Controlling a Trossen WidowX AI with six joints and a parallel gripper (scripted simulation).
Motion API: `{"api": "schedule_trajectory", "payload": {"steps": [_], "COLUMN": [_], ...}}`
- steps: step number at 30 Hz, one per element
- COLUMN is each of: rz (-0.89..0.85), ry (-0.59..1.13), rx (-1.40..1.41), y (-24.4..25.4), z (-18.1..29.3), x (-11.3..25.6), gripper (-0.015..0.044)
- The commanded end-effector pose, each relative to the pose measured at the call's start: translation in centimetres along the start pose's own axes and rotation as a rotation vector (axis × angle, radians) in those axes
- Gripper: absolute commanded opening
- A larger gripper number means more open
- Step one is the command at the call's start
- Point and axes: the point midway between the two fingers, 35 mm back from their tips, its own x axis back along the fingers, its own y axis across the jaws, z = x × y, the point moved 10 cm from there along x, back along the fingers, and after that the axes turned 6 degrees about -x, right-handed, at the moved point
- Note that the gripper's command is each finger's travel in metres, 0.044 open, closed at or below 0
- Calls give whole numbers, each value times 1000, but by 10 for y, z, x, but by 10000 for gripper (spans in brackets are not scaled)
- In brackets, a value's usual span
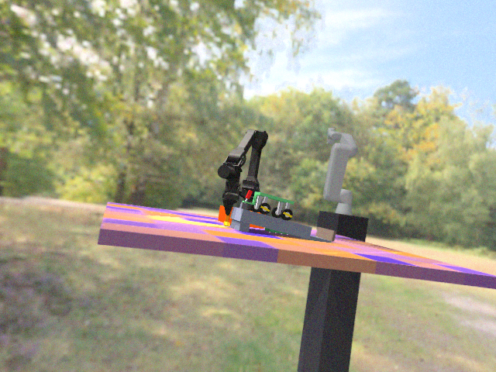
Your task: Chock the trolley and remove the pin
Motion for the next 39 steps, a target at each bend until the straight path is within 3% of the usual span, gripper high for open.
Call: {"api": "schedule_trajectory", "payload": {"steps": [1,10,15,23,39], "rz": [-1,-1,-3,-3,-1], "ry": [-4,-4,-1,-1,-4], "rx": [4,4,1,1,4], "y": [1,1,1,1,3], "z": [0,-1,0,0,0], "x": [-7,-18,-15,-14,42], "gripper": [190,190,59,0,0]}}
